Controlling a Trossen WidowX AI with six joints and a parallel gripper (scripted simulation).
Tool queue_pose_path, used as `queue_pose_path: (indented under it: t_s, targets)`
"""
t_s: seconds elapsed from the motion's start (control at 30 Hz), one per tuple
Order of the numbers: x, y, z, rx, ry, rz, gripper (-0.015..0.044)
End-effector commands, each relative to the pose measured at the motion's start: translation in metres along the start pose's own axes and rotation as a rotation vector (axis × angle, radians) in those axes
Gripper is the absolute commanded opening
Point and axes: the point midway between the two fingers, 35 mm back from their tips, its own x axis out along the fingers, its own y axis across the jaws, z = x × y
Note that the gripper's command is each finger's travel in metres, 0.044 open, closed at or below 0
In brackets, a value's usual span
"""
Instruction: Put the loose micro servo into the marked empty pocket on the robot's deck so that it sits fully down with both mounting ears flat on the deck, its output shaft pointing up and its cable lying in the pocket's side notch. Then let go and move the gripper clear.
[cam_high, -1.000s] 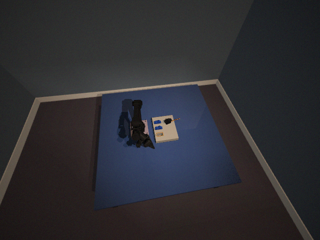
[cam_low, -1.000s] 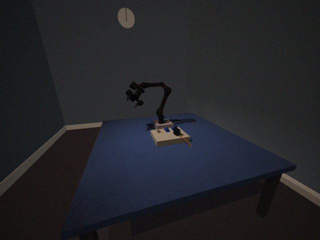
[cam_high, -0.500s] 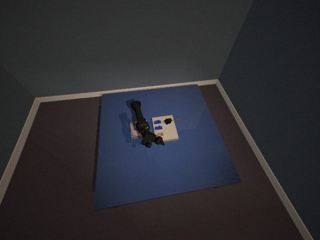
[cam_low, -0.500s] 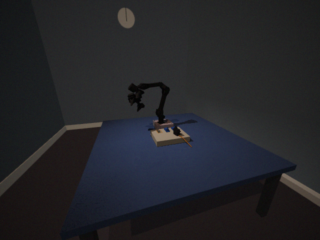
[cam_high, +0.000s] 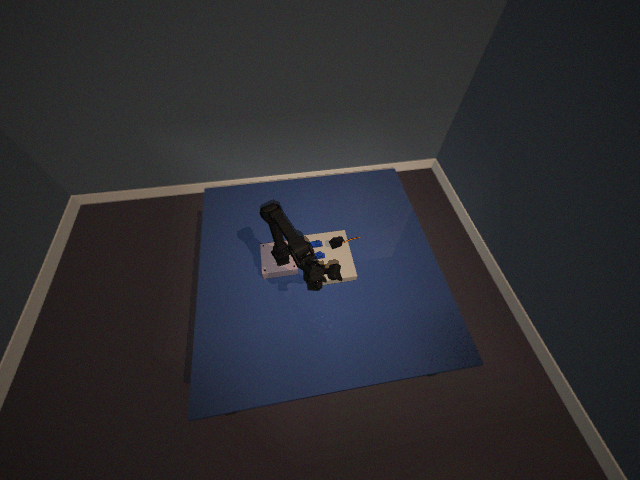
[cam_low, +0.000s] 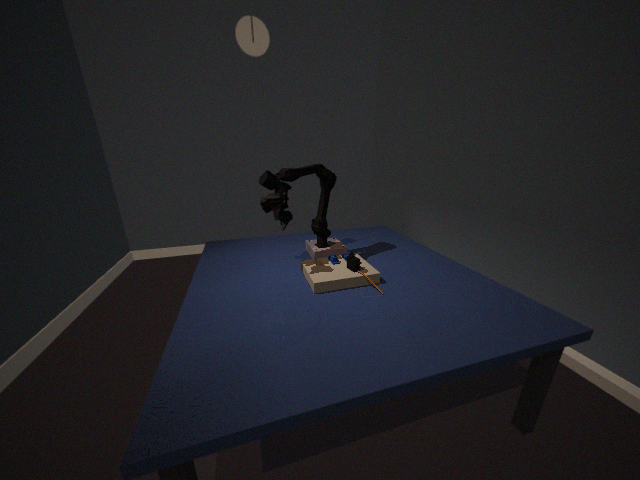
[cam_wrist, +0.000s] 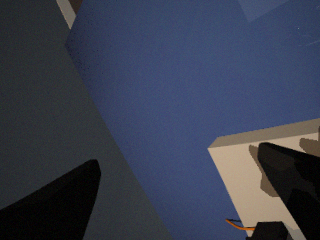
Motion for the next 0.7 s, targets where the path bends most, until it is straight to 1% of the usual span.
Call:
queue_pose_path:
  t_s: [0.0, 0.67]
  targets:
    - [0.010, 0.001, -0.012, -0.075, 0.026, -0.036, 0.0440]
    - [0.062, -0.002, -0.095, -0.577, 0.213, -0.207, 0.0440]
